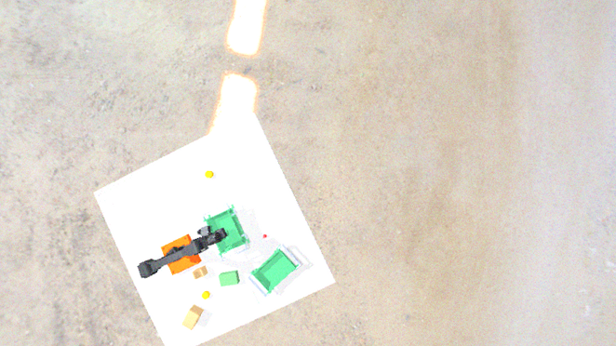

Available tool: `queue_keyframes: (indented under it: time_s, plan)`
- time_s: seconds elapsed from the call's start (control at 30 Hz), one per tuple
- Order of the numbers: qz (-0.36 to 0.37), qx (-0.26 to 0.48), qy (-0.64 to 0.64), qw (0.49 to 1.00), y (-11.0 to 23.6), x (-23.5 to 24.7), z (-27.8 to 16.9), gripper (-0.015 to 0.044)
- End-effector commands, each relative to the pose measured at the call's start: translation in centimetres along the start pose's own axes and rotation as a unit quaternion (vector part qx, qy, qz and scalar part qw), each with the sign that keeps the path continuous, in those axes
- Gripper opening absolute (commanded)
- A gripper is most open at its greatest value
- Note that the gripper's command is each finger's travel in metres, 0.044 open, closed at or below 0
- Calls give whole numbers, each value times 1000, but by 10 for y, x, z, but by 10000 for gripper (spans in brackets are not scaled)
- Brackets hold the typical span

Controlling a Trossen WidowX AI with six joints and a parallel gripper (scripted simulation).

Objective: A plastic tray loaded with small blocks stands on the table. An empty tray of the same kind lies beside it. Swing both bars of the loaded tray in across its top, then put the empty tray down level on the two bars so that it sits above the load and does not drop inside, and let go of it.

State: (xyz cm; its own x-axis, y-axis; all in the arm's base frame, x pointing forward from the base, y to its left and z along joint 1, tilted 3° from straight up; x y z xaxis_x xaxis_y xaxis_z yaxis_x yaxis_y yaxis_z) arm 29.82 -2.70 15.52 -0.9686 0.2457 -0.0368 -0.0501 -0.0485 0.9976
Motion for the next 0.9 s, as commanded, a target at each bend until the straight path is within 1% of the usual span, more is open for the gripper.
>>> queue_keyframes:
  time_s: [0.0, 0.4, 0.67, 0.87]
  plan:
    - [3, 0, 0, 1000, -1, 1, 0, 264]
    - [3, 0, 0, 1000, -1, 1, 0, 440]
    - [1, 0, 0, 1000, 2, 0, 0, 440]
    - [1, 0, 0, 1000, 26, -4, 1, 440]
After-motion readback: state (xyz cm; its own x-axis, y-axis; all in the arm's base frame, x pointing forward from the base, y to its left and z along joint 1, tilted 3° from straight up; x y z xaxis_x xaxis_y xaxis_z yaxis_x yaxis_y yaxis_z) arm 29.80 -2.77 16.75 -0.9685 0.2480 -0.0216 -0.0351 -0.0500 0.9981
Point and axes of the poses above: the point midway between the two fingers, 35 mm back from their tips, its own y axis back along the fingers, its own x axis across the jaws, z = x × y, the point moved 6 cm from there along y, back along the fingers, and after that the axes turned 9 degrees about -y, right-handed, at the moved point
